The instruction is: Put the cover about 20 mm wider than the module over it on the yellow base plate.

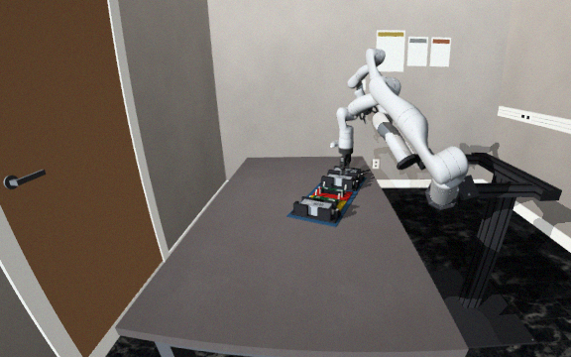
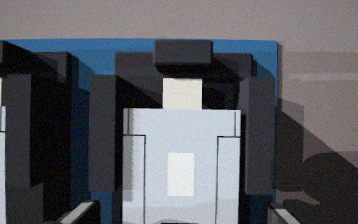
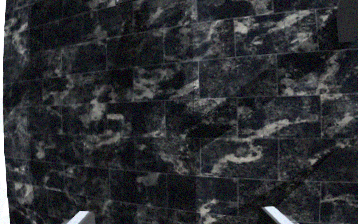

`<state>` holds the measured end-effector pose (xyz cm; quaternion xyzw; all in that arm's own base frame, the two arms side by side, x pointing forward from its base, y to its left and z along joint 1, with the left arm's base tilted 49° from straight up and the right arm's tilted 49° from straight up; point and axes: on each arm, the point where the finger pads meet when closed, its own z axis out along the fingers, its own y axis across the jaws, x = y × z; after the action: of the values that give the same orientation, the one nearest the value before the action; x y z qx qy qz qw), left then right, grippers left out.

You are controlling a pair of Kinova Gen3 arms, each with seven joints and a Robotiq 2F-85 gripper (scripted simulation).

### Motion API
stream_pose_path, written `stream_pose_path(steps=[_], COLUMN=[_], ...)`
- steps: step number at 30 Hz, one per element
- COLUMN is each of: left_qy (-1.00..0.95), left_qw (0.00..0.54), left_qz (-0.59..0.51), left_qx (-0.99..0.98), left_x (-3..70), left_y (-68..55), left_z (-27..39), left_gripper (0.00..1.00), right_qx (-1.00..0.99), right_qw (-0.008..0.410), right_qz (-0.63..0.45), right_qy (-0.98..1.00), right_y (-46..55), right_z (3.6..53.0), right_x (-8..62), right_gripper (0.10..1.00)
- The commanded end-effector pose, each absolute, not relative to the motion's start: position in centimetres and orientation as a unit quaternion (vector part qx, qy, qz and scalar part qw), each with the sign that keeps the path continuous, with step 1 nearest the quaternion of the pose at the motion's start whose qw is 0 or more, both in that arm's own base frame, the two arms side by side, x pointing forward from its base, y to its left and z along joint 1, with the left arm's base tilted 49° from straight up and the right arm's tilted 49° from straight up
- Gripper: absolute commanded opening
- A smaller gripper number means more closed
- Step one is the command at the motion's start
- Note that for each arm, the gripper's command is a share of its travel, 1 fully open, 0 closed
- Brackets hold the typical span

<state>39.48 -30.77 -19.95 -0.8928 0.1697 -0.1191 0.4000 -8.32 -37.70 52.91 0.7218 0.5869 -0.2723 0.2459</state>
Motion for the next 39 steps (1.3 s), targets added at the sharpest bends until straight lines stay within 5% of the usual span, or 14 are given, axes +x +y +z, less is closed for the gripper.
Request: stream_pose_path(steps=[1,38,39], left_qy=[0.172,0.172,0.170], left_qw=[0.400,0.400,0.400], left_qz=[-0.116,-0.116,-0.119], left_qx=[-0.893,-0.893,-0.893], left_x=[39.43,39.36,39.48], left_y=[-30.52,-30.22,-30.46], left_z=[-20.15,-20.35,-20.15], left_gripper=[0.999,0.999,0.696], right_qx=[0.722,0.722,0.722], right_qw=[0.246,0.246,0.246], right_qz=[-0.273,-0.273,-0.273], right_qy=[0.586,0.586,0.586], right_y=[-37.68,-37.68,-37.68], right_z=[52.96,52.96,52.96], right_x=[-8.35,-8.35,-8.35], right_gripper=[0.999,0.999,0.999])
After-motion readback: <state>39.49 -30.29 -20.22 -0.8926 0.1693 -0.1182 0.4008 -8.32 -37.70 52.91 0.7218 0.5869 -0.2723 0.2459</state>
